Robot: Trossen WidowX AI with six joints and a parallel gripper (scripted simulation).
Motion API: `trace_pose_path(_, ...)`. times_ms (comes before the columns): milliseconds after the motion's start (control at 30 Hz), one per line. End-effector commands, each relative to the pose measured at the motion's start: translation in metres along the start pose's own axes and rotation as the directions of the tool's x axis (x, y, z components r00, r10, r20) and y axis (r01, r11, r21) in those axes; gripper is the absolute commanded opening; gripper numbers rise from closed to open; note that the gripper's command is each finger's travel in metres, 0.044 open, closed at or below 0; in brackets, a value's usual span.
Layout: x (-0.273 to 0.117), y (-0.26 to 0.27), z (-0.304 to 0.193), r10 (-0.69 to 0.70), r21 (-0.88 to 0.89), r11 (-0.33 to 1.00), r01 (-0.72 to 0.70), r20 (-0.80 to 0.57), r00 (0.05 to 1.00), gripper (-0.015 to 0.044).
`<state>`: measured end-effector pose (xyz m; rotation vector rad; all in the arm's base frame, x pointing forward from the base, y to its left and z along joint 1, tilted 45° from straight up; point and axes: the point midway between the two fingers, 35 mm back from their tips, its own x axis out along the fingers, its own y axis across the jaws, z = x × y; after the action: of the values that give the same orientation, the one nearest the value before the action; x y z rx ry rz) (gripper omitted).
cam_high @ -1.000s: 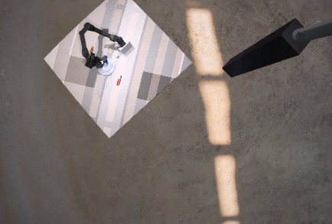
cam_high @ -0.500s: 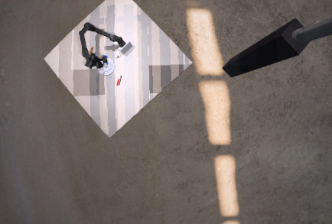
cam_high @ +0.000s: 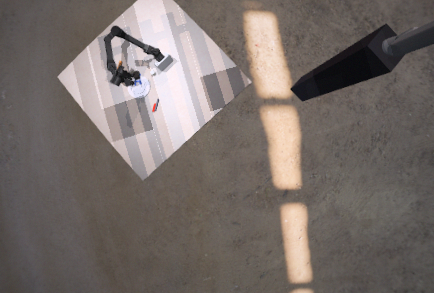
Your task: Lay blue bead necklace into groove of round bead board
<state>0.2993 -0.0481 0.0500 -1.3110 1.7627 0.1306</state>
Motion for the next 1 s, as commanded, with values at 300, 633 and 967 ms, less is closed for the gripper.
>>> trace_pose_path(300, -0.001, 0.006, -0.039, -0.004, 0.168, 0.986, 0.003, 0.003, 1.000, 0.0120)
trace_pose_path(633, 0.006, 0.006, -0.036, -0.001, 0.165, 0.986, 0.000, 0.005, 1.000, 0.0120)
trace_pose_path(967, 0.022, 0.006, -0.038, -0.003, 0.167, 0.986, 0.003, 0.004, 1.000, 0.0120)
